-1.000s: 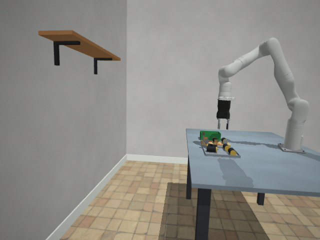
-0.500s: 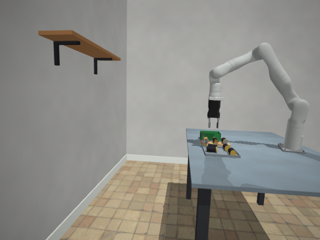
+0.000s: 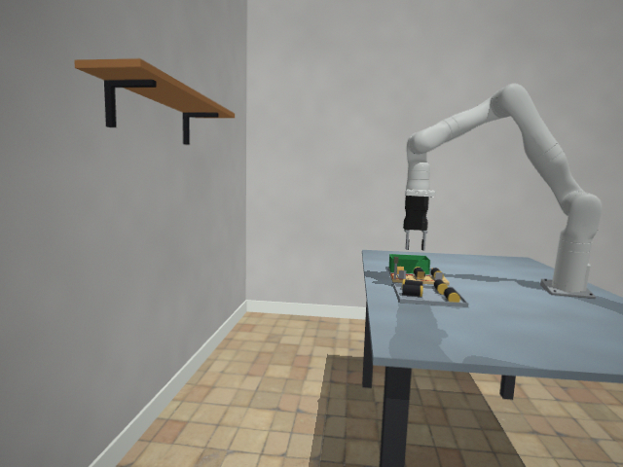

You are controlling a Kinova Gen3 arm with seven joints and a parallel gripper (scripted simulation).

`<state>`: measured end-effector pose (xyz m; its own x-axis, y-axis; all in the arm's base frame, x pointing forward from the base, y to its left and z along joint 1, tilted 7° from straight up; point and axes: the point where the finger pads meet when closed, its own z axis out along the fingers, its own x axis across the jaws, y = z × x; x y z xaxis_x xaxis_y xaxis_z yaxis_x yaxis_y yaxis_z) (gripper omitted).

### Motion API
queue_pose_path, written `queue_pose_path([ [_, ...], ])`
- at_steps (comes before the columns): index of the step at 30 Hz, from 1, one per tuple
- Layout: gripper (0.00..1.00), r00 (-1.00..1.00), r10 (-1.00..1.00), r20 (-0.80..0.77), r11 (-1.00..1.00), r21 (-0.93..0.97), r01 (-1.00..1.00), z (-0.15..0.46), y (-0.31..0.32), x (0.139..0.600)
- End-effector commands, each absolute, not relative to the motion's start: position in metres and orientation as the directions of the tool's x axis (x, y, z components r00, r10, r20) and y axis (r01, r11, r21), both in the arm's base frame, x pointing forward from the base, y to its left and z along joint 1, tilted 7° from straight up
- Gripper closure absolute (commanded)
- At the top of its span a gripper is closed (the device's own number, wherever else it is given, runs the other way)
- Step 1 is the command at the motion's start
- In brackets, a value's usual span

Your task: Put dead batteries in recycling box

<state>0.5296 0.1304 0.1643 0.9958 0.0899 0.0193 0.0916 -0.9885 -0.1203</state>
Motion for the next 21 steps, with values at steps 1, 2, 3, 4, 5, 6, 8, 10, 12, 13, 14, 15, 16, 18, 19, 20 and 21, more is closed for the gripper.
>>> queue_pose_path([
  [1, 0.10, 0.996, 0.088, 0.021, -0.989, -0.120, 0.090, 0.1654, 0.1304, 0.5301],
  [2, 0.10, 0.996, 0.087, 0.021, -0.989, -0.120, 0.088, 0.1654, 0.1304, 0.5301],
  [3, 0.10, 0.996, 0.085, 0.021, -0.989, -0.120, 0.087, 0.1654, 0.1304, 0.5301],
  [4, 0.10, 0.996, 0.085, 0.021, -0.989, -0.120, 0.087, 0.1654, 0.1304, 0.5301],
  [5, 0.10, 0.996, 0.085, 0.021, -0.989, -0.120, 0.087, 0.1654, 0.1304, 0.5301],
  [6, 0.10, 0.996, 0.083, 0.021, -0.989, -0.120, 0.085, 0.1654, 0.1304, 0.5301],
  [8, 0.10, 0.997, 0.079, 0.020, -0.989, -0.120, 0.081, 0.1654, 0.1304, 0.5301],
  [10, 0.10, 0.997, 0.074, 0.020, -0.990, -0.121, 0.076, 0.1654, 0.1304, 0.5301],
  [12, 0.10, 0.998, 0.068, 0.019, -0.990, -0.121, 0.070, 0.1654, 0.1304, 0.5301],
  [13, 0.10, 0.998, 0.064, 0.018, -0.990, -0.121, 0.066, 0.1654, 0.1304, 0.5301],
  [14, 0.10, 0.998, 0.060, 0.018, -0.991, -0.121, 0.062, 0.1654, 0.1304, 0.5301],
  [15, 0.10, 0.998, 0.056, 0.017, -0.991, -0.121, 0.058, 0.1654, 0.1304, 0.5301],
  [16, 0.10, 0.999, 0.052, 0.017, -0.991, -0.121, 0.053, 0.1653, 0.1304, 0.5301],
  [18, 0.10, 0.999, 0.041, 0.016, -0.992, -0.121, 0.043, 0.1653, 0.1304, 0.5301],
  [19, 0.10, 0.999, 0.036, 0.015, -0.992, -0.121, 0.037, 0.1653, 0.1304, 0.5301],
  [20, 0.10, 0.999, 0.030, 0.014, -0.992, -0.121, 0.031, 0.1653, 0.1304, 0.5301],
  [21, 0.10, 0.999, 0.030, 0.014, -0.992, -0.121, 0.031, 0.1653, 0.1304, 0.5301],
])
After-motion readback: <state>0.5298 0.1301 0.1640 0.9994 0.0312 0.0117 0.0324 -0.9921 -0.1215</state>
